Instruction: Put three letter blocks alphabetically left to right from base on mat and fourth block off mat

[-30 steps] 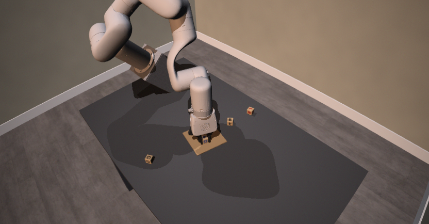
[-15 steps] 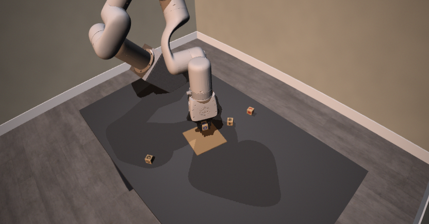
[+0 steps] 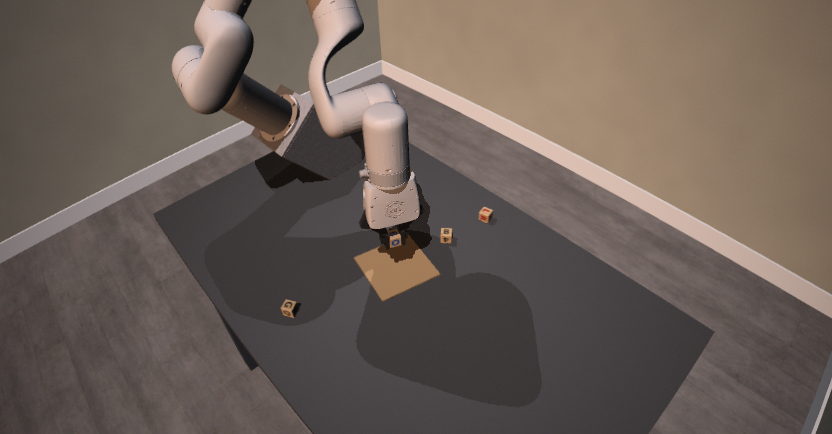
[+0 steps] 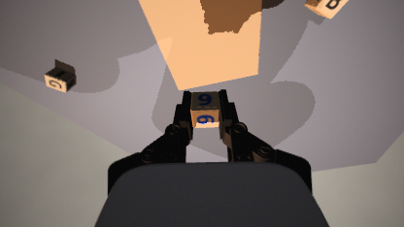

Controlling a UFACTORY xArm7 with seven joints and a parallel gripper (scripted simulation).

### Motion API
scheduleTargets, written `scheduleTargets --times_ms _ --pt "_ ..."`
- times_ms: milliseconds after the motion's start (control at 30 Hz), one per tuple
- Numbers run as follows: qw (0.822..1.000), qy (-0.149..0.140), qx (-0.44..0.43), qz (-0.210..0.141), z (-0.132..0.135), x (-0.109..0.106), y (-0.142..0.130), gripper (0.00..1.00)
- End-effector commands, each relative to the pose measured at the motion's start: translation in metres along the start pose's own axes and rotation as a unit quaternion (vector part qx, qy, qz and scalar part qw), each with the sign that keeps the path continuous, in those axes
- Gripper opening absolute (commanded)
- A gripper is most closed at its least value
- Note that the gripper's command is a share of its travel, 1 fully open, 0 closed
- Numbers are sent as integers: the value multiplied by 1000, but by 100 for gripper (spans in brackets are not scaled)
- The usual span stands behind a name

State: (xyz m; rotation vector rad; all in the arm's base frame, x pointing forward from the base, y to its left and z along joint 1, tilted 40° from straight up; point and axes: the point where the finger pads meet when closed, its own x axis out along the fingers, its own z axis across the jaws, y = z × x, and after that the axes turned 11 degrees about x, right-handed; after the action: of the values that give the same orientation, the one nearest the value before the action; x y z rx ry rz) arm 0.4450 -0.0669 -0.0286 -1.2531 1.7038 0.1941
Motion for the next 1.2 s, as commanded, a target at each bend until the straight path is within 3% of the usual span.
scheduleTargets --times_ms 0,100,433,1167 --pt "1000 -2 -9 -2 -4 -2 -5 21" --pt "997 -3 -73 -4 -33 -3 -22 21" --pt "979 -1 -204 -2 -96 2 -45 21" --pt "978 -1 -210 -1 -99 6 -45 21"
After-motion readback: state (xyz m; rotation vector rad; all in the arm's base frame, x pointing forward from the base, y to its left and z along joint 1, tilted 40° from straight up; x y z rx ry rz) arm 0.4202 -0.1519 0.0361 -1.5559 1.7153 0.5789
